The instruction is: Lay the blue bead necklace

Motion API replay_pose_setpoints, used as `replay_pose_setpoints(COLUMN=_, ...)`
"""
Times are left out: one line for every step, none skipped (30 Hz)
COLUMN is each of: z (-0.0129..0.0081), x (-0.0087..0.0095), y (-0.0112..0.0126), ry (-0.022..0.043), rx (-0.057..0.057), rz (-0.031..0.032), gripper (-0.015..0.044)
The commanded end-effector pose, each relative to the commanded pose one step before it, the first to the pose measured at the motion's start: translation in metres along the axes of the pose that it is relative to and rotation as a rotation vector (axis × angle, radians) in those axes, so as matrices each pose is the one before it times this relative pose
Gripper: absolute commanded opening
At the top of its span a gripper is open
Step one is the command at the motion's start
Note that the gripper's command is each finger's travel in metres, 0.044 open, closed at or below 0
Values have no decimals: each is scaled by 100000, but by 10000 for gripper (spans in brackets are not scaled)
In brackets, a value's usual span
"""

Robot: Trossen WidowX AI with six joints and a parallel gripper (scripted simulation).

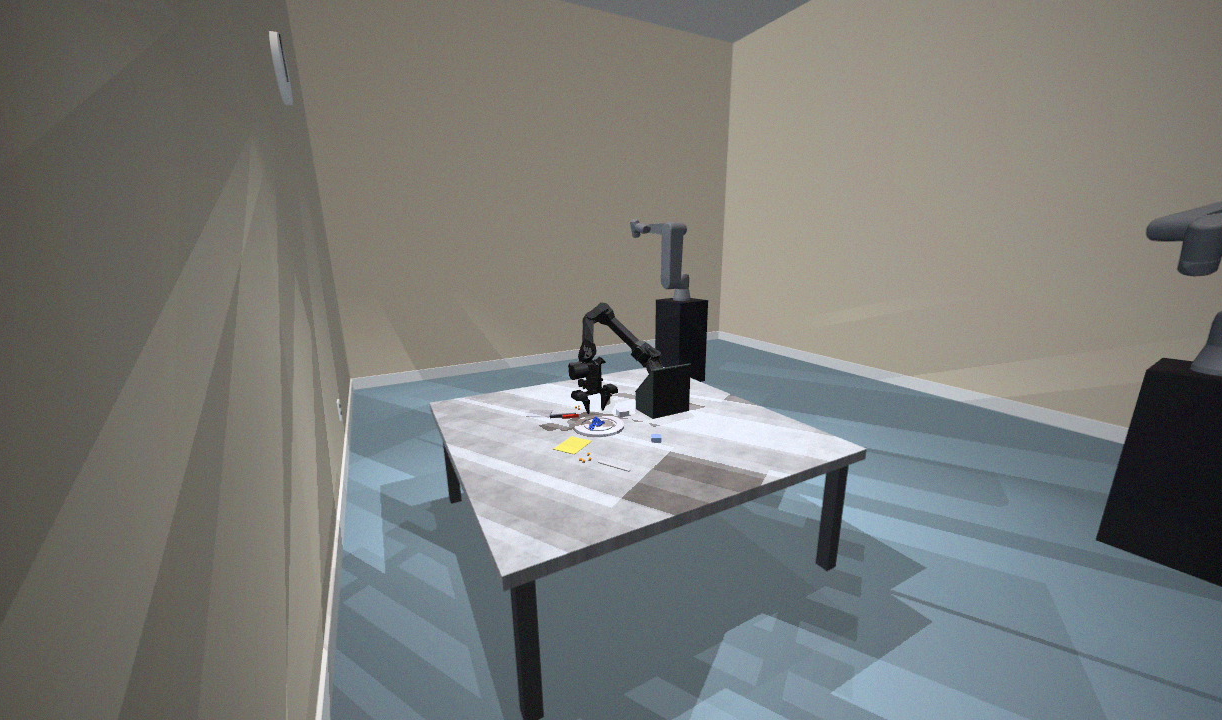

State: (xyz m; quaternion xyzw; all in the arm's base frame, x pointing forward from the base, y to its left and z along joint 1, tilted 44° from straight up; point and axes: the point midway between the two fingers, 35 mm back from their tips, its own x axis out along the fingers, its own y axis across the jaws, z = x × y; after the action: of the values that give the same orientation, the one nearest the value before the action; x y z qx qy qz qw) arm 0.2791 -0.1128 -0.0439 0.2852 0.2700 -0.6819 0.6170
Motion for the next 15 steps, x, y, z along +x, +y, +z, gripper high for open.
replay_pose_setpoints(z=286, x=-151, y=-42, ry=-504, rx=4620, rz=546, gripper=310)
replay_pose_setpoints(z=0, x=0, y=0, ry=0, rx=0, rz=0, gripper=310)
replay_pose_setpoints(z=0, x=0, y=0, ry=0, rx=0, rz=0, gripper=310)
replay_pose_setpoints(z=-1, x=115, y=2, ry=0, rx=-1, rz=-1, gripper=310)
replay_pose_setpoints(z=-1, x=249, y=3, ry=-3, rx=-2, rz=-1, gripper=310)
replay_pose_setpoints(z=1, x=285, y=0, ry=-8, rx=-2, rz=-2, gripper=310)
replay_pose_setpoints(z=3, x=349, y=-4, ry=-16, rx=-3, rz=-3, gripper=310)
replay_pose_setpoints(z=5, x=318, y=-8, ry=-20, rx=-2, rz=-3, gripper=310)
replay_pose_setpoints(z=-76, x=-810, y=198, ry=666, rx=261, rz=661, gripper=310)
replay_pose_setpoints(z=0, x=26, y=0, ry=-4, rx=-2, rz=-4, gripper=310)
replay_pose_setpoints(z=0, x=53, y=0, ry=-8, rx=-4, rz=-9, gripper=310)
replay_pose_setpoints(z=1, x=80, y=-1, ry=-12, rx=-6, rz=-14, gripper=310)
replay_pose_setpoints(z=1, x=103, y=-1, ry=-16, rx=-8, rz=-18, gripper=310)
replay_pose_setpoints(z=2, x=126, y=-2, ry=-20, rx=-10, rz=-22, gripper=310)
replay_pose_setpoints(z=2, x=147, y=-3, ry=-24, rx=-12, rz=-26, gripper=310)
